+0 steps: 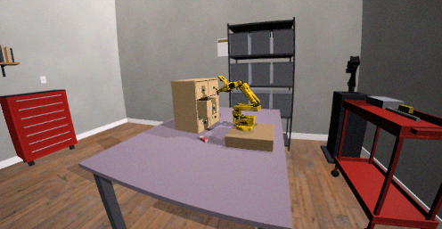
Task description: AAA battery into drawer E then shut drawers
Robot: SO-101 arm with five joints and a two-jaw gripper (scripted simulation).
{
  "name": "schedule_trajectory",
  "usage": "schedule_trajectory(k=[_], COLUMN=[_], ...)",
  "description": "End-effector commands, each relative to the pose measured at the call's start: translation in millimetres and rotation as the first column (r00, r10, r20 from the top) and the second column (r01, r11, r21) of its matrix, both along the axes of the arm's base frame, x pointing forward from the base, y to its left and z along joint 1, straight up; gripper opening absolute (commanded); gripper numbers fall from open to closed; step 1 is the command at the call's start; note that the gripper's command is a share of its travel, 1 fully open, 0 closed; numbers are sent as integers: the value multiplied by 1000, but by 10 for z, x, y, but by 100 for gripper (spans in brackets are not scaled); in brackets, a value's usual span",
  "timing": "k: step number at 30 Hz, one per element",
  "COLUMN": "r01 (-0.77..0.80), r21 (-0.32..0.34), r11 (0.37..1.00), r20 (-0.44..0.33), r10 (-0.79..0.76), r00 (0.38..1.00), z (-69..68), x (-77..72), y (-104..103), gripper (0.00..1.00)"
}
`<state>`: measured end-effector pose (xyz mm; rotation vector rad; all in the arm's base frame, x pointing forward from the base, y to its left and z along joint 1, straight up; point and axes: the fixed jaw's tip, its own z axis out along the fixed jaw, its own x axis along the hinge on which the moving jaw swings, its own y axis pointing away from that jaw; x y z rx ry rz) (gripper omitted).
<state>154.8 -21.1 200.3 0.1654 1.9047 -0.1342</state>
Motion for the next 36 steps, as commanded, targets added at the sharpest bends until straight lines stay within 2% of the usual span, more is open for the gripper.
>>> schedule_trajectory(k=[1, 36], r01=[-11, -9], r21=[10, 10], r11=[1000, 1000], r20=[-9, -9], r10=[11, 10], r00=[1000, 1000], z=[-31, -27], x=[31, 27], y=[16, 14], gripper=[0, 0])
